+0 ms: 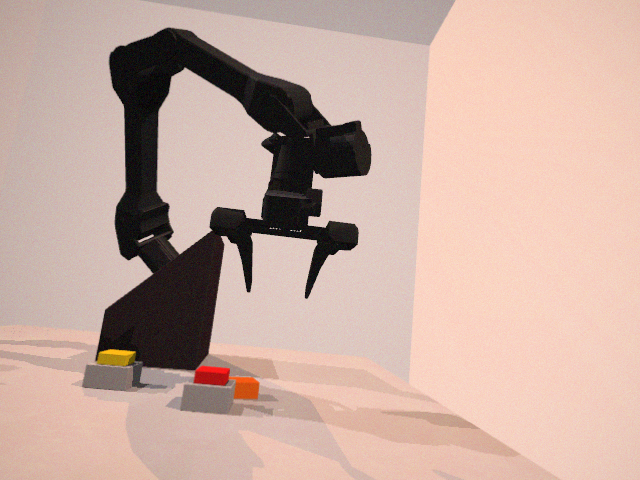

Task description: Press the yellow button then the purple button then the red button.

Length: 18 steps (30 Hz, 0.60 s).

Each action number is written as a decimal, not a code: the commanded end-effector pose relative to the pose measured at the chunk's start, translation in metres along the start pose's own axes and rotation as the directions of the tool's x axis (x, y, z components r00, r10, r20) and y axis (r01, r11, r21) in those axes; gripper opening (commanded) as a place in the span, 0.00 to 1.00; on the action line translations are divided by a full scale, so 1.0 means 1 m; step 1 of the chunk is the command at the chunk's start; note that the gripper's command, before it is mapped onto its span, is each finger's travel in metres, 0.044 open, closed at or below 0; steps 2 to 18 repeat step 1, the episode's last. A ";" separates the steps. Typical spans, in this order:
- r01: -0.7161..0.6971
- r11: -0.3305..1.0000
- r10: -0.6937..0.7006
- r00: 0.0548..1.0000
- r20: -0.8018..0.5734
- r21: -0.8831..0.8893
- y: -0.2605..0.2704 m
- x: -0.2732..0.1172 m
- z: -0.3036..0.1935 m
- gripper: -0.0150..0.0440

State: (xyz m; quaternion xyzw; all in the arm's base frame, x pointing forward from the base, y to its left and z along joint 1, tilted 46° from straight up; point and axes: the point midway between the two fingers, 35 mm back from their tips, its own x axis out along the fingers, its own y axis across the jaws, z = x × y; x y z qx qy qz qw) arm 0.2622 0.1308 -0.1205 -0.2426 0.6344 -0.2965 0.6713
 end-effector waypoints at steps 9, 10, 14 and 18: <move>0.000 1.000 0.000 1.000 -0.015 0.015 -0.001 0.001 0.000 0.93; 0.000 1.000 0.000 1.000 -0.015 0.015 -0.001 0.001 0.000 0.93; 0.000 1.000 0.000 1.000 -0.015 0.015 -0.001 0.001 0.000 0.93; 0.000 1.000 0.000 1.000 -0.015 0.015 -0.001 0.001 0.000 0.93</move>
